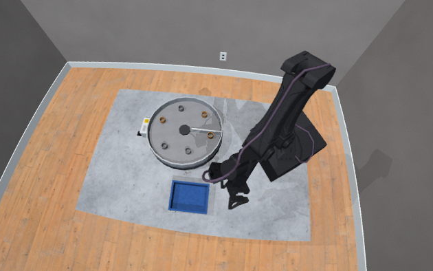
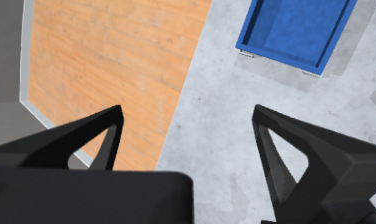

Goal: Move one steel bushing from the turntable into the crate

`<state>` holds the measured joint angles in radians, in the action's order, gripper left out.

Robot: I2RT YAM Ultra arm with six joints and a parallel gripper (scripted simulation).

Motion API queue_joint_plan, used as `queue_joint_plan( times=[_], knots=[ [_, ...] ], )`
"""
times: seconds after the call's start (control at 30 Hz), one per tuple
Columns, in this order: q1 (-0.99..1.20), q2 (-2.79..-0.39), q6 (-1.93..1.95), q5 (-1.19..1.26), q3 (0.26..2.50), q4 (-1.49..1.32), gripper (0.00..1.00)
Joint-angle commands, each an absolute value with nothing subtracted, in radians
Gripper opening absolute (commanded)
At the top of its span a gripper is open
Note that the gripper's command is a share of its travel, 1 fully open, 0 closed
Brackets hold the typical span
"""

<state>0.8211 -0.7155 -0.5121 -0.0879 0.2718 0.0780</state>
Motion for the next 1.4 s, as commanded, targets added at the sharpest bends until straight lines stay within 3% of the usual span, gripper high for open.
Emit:
queue_joint_plan(
  times=[0.0,1.37],
  knots=[
    [0.728,-0.792,-0.608,-0.142,0.348,0.015,1.0],
    [-0.245,-1.539,-1.157,-0.445,0.83,-0.351,1.0]
  ],
)
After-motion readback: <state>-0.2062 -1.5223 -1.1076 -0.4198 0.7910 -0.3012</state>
